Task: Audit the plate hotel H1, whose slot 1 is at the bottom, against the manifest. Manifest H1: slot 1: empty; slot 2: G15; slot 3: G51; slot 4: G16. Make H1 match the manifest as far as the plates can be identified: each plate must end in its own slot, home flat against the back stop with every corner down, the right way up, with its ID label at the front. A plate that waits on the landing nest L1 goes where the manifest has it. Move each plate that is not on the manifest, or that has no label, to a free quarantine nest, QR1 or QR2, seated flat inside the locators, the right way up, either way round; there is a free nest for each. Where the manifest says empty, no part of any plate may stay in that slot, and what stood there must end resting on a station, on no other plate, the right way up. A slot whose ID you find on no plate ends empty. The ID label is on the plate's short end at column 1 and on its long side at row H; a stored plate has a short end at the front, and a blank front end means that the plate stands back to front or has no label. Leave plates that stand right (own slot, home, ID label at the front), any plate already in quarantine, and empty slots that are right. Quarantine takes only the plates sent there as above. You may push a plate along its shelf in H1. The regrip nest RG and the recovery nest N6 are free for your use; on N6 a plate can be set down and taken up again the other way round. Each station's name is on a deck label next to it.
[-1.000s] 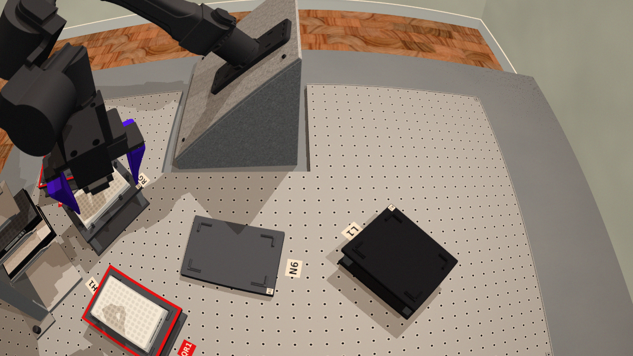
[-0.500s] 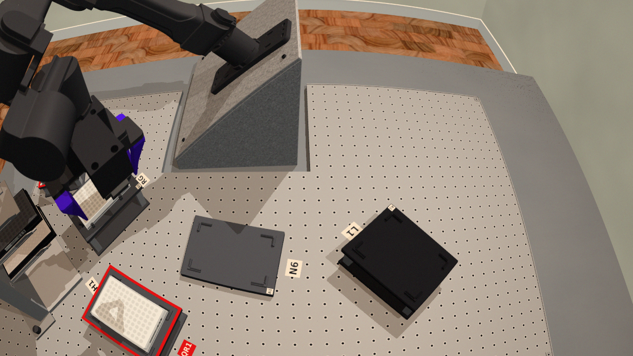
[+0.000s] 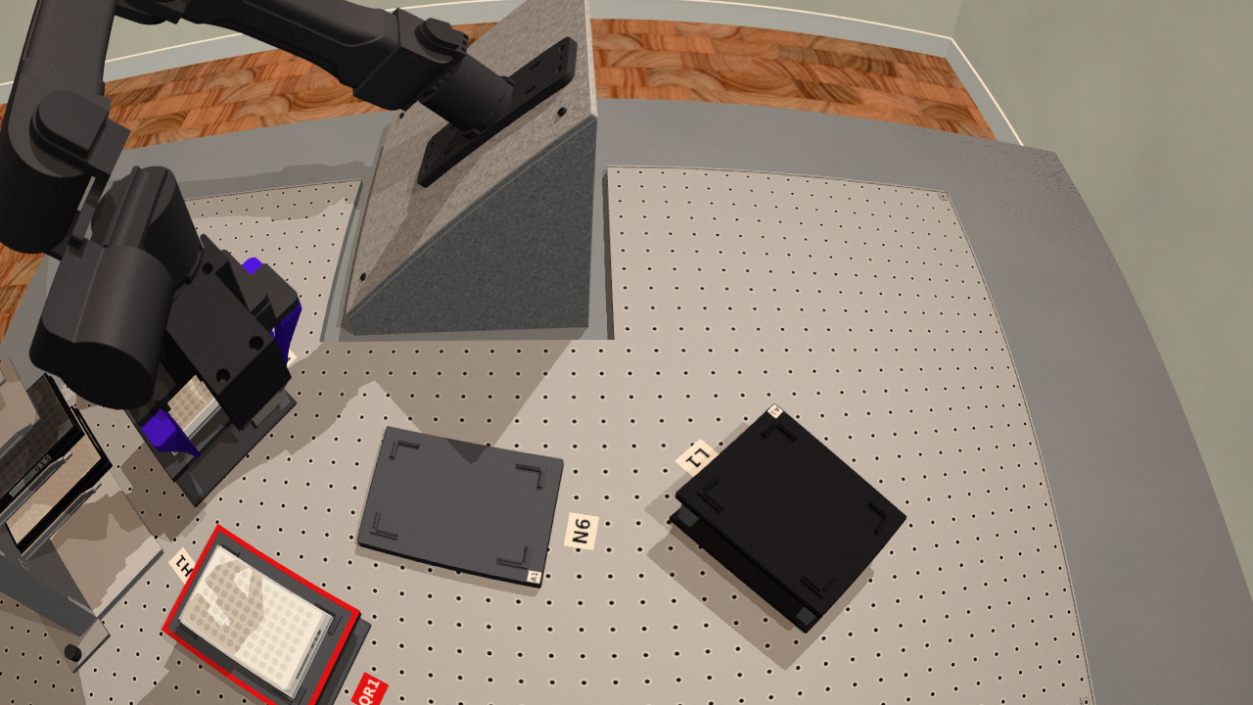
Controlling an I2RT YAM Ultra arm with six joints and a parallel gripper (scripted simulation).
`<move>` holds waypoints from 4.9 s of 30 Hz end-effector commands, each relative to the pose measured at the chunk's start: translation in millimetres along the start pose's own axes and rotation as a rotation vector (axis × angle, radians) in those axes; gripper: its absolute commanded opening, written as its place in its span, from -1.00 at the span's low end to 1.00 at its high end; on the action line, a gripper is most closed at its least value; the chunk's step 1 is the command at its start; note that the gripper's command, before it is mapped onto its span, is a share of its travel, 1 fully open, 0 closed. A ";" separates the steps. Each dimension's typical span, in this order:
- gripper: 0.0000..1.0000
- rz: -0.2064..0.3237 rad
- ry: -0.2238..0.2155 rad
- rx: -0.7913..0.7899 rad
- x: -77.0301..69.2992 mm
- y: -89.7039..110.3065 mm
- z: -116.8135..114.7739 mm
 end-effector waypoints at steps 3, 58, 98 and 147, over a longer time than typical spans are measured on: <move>1.00 -0.025 0.021 0.001 10.0 -5.2 -4.0; 1.00 -0.025 0.021 0.001 65.1 -6.4 -5.2; 1.00 -0.024 0.022 0.001 91.8 -6.9 -5.8; 1.00 -0.024 0.022 0.001 85.2 -6.8 -5.6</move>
Point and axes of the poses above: the point where the finger pads meet when closed, its own x axis out along the fingers, its own z axis across the jaws, y = z × x, the point moved 3 cm from there along -x, back along the fingers, and after that the axes turned 6 degrees about x, right-handed, at the moved point
